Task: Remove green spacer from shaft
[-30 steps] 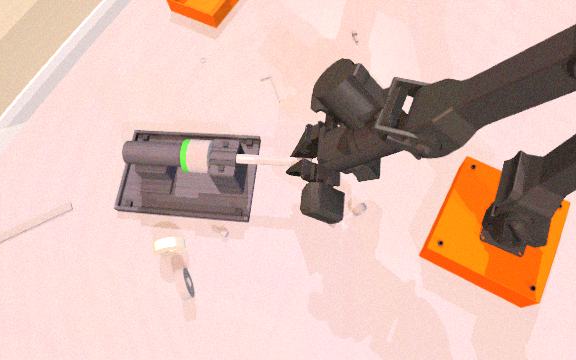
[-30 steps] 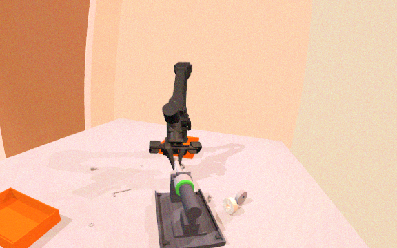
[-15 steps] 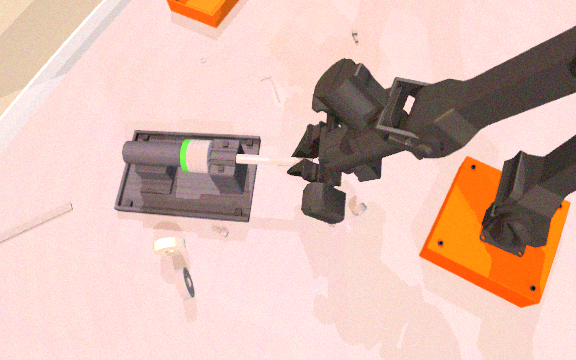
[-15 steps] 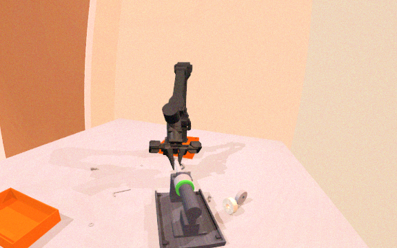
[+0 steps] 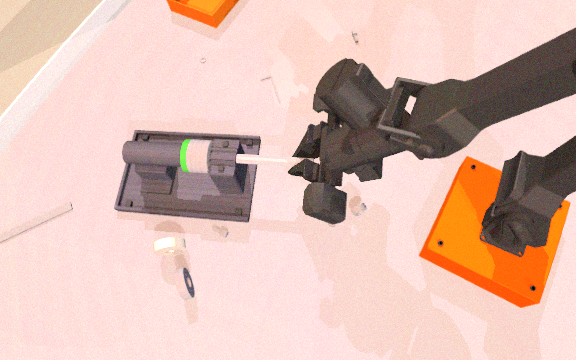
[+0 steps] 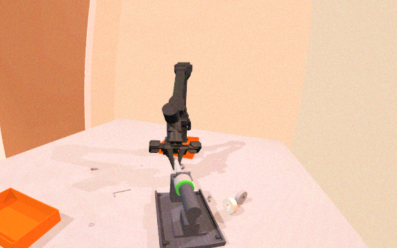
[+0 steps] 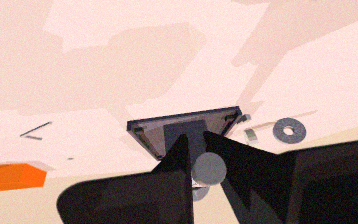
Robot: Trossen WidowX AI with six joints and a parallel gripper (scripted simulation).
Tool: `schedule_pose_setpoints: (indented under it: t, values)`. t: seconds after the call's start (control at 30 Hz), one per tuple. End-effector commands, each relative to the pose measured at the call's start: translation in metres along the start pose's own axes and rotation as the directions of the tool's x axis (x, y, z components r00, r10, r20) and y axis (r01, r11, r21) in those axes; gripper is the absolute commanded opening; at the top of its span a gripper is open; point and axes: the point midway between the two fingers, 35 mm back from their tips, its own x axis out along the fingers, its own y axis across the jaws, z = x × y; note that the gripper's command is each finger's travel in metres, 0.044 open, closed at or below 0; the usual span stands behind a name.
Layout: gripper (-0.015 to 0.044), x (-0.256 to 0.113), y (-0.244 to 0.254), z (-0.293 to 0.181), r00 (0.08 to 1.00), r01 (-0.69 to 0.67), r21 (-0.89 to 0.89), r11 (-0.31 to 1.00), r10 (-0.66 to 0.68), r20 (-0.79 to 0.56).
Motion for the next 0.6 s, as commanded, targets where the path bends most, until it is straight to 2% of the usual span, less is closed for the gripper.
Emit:
schedule_pose_setpoints:
  t: [0.0,0.57]
  values:
    - [0.0,-0.0005,-0.0002,0.0007,1.0,0.002,-0.003,1.0,-0.002,0.0]
    - [0.0,-0.0018,-0.0002,0.002,1.0,0.002,-0.003,1.0,-0.002,0.0]
